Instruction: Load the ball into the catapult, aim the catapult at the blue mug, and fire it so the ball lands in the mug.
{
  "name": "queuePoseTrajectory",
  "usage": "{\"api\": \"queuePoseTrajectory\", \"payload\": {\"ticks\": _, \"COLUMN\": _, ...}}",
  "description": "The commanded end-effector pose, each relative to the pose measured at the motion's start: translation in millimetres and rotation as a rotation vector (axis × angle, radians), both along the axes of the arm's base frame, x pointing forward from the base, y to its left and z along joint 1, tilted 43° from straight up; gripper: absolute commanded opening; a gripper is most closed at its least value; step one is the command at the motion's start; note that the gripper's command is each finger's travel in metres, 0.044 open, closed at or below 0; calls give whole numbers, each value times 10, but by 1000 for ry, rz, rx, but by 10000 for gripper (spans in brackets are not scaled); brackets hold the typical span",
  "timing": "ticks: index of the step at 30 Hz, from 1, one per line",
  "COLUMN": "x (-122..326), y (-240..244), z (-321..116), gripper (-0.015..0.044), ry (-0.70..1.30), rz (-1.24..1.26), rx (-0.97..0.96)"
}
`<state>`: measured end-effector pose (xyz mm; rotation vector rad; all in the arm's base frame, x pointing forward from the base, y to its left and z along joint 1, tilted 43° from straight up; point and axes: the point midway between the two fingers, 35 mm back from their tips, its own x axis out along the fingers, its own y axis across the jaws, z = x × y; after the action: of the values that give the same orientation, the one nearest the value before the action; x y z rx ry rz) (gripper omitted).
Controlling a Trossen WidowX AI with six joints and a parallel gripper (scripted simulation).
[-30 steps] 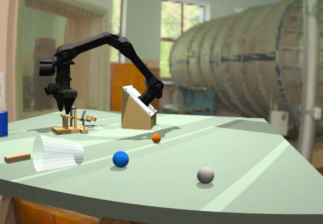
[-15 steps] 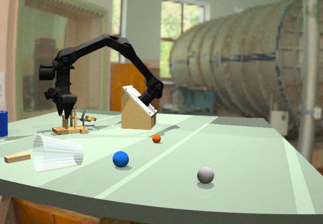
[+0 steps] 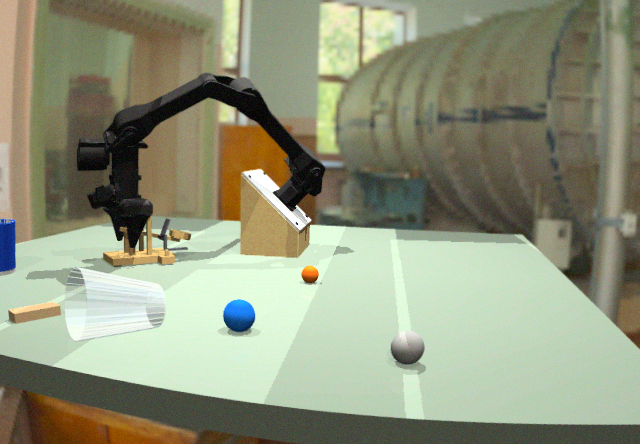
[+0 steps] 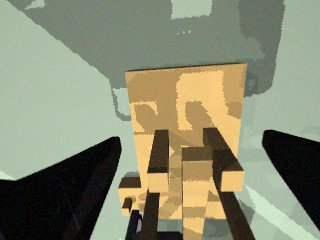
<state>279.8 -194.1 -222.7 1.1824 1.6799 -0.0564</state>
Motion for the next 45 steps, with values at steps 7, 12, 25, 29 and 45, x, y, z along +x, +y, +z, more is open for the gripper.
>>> {"api": "queuePoseTrajectory", "payload": {"ticks": 7, "x": 1, "y": 41, "z": -41, "gripper": 361, "ry": -1, "rz": 0, "rx": 0}}
{"api": "queuePoseTrajectory", "payload": {"ticks": 12, "x": 1, "y": 41, "z": -41, "gripper": 230, "ry": -1, "rz": 0, "rx": 0}}
{"api": "queuePoseTrajectory", "payload": {"ticks": 25, "x": -4, "y": -219, "z": 243, "gripper": 0, "ry": 0, "rz": 0, "rx": -1}}
{"api": "queuePoseTrajectory", "payload": {"ticks": 29, "x": -12, "y": -290, "z": 328, "gripper": 0, "ry": 0, "rz": 0, "rx": -1}}
{"api": "queuePoseTrajectory", "payload": {"ticks": 45, "x": 21, "y": -169, "z": 177, "gripper": 0, "ry": -1, "rz": -1, "rx": -1}}
